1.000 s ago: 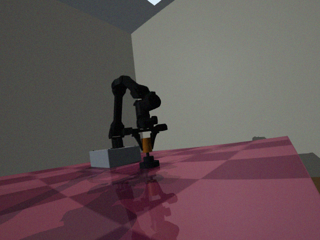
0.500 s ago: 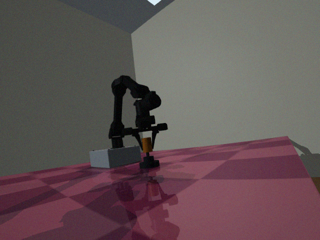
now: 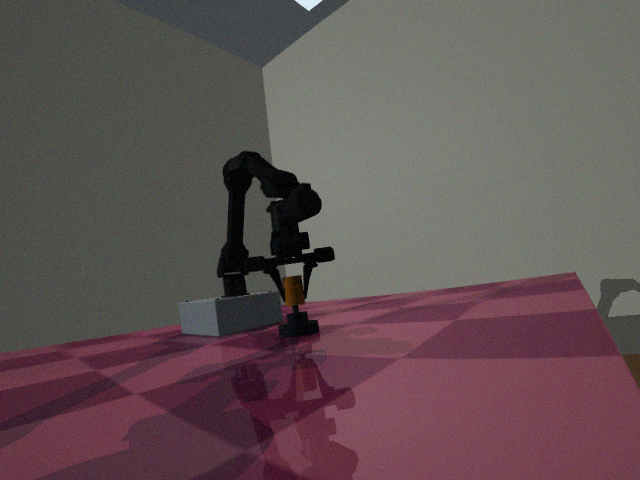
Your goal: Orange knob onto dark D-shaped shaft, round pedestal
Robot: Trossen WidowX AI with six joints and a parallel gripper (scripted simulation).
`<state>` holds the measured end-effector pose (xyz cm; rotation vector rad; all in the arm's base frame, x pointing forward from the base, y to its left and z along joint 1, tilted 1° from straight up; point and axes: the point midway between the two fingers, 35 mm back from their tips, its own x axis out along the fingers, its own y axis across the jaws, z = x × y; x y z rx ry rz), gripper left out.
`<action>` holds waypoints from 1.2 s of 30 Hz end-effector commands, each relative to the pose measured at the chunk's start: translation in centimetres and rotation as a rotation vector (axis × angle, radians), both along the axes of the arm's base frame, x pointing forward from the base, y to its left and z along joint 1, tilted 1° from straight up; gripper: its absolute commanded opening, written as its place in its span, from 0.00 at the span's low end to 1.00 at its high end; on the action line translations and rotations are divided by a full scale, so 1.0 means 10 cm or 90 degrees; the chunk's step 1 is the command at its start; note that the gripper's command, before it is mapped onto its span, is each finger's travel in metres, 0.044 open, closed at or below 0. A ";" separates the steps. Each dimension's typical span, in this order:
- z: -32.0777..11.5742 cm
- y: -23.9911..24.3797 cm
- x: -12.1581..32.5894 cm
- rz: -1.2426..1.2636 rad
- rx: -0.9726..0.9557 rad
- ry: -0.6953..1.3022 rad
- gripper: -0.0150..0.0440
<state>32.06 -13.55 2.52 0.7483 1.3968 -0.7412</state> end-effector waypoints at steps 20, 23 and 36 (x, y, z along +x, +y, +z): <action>0.06 0.00 0.00 -0.110 0.005 -0.001 0.25; 0.05 -0.01 0.01 -0.137 0.006 -0.001 0.25; 0.01 -0.02 0.05 -0.137 0.006 -0.001 0.25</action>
